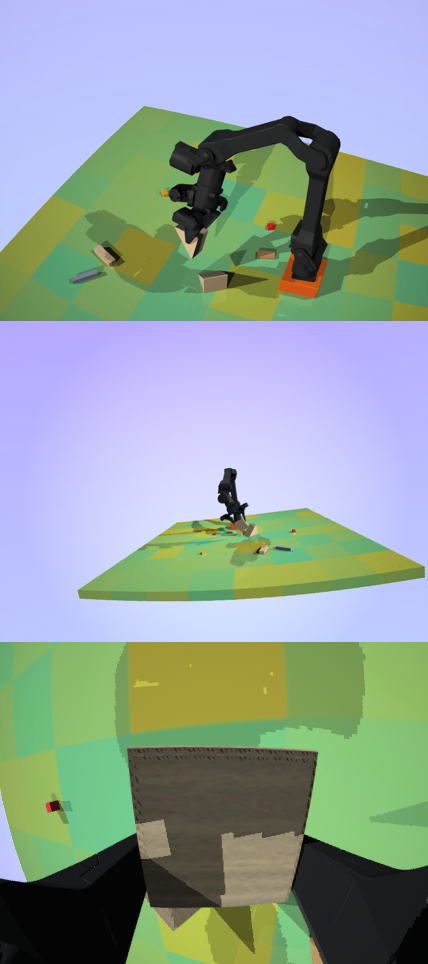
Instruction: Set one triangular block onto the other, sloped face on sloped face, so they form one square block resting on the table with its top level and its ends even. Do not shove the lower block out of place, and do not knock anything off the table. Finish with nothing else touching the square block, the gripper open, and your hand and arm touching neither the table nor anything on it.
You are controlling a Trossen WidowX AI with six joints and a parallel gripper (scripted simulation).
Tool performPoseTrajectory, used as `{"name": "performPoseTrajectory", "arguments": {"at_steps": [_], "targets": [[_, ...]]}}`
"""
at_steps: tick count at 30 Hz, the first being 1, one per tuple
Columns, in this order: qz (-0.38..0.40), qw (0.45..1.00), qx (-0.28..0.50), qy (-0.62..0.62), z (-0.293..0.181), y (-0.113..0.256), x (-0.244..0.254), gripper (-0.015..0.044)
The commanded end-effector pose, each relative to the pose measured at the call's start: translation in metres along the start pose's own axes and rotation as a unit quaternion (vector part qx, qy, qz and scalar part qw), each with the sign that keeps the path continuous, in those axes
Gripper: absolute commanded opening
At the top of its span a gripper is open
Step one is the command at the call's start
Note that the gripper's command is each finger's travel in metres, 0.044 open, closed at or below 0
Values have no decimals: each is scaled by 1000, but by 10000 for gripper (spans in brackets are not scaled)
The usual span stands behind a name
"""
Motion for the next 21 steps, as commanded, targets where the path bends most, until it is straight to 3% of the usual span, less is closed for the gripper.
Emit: {"name": "performPoseTrajectory", "arguments": {"at_steps": [1, 21], "targets": [[-13, 997, 0, 75, 2, 2, 3, 0], [-65, 914, 36, 398, 3, 3, 11, 0]]}}
Point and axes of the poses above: the point midway between the two fingers, 35 mm back from their tips, its own y axis back along the fingers, its own x axis across the jaws, z = x × y, the point moved 3 cm from there along y, back along the fingers, and after that the axes turned 13 degrees about -y, right-handed, at the moved point
